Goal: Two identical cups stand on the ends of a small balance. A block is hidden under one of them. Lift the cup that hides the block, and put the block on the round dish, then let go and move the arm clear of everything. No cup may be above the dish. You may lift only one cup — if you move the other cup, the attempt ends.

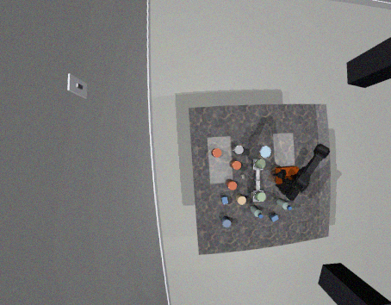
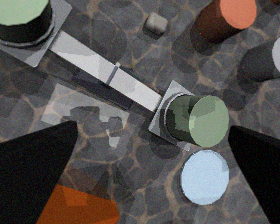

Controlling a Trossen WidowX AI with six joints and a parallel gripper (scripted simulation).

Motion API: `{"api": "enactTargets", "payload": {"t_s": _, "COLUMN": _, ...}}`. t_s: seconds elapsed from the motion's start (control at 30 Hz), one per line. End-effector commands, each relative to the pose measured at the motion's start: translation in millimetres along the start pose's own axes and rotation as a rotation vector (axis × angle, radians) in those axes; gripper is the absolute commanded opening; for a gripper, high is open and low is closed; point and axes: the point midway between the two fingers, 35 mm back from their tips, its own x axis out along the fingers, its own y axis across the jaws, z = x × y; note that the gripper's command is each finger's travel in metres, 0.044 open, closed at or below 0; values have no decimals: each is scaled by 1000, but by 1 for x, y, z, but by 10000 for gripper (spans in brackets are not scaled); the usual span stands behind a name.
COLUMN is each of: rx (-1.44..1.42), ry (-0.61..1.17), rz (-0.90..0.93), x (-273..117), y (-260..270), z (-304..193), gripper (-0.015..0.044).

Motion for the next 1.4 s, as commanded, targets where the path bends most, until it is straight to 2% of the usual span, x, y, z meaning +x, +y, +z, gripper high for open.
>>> {"api": "enactTargets", "payload": {"t_s": 0.0, "rx": -107, "ry": 67, "rz": 36, "x": 13, "y": -9, "z": -1, "gripper": 440}}
{"api": "enactTargets", "payload": {"t_s": 0.5, "rx": -536, "ry": 192, "rz": 199, "x": 56, "y": -49, "z": -4, "gripper": 440}}
{"api": "enactTargets", "payload": {"t_s": 1.07, "rx": -1015, "ry": 195, "rz": 440, "x": 108, "y": -98, "z": -25, "gripper": 440}}
{"api": "enactTargets", "payload": {"t_s": 1.37, "rx": -1035, "ry": 193, "rz": 449, "x": 110, "y": -100, "z": -27, "gripper": 440}}
